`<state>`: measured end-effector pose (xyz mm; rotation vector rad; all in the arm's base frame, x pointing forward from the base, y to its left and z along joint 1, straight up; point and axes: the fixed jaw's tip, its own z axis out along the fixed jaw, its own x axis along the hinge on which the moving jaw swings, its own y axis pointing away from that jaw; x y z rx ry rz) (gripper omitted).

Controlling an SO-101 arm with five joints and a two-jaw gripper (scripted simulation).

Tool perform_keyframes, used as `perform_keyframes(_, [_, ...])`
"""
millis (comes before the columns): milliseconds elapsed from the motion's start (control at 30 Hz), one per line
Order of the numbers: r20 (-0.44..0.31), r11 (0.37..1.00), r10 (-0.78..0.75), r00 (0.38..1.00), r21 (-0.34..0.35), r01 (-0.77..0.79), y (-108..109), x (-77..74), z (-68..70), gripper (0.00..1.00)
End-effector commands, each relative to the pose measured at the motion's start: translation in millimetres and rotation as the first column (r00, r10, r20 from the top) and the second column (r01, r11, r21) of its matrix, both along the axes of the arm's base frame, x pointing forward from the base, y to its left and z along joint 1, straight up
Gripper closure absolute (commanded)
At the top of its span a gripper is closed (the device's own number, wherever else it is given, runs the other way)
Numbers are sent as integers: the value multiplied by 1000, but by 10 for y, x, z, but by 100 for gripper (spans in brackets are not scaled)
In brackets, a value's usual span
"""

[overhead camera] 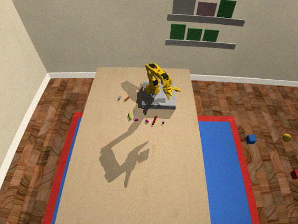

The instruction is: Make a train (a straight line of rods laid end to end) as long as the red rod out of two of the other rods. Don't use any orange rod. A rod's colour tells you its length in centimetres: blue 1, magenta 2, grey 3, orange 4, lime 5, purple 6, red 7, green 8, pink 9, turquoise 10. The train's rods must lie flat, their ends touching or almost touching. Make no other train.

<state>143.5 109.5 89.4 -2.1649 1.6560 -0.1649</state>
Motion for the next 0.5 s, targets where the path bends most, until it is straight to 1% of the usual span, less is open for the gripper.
perform_keyframes(0, [-22, 1000, 8, 1000, -26, -9, -42, -15, -44, 0])
perform_keyframes(300, [-41, 998, 26, 999, -54, -28, -81, -29, -87, 0])
perform_keyframes(333, [-9, 999, 30, 999, -29, -30, -36, -6, -25, 0])
perform_keyframes(467, [-11, 999, 39, 999, -38, -39, -47, 0, -43, 0])
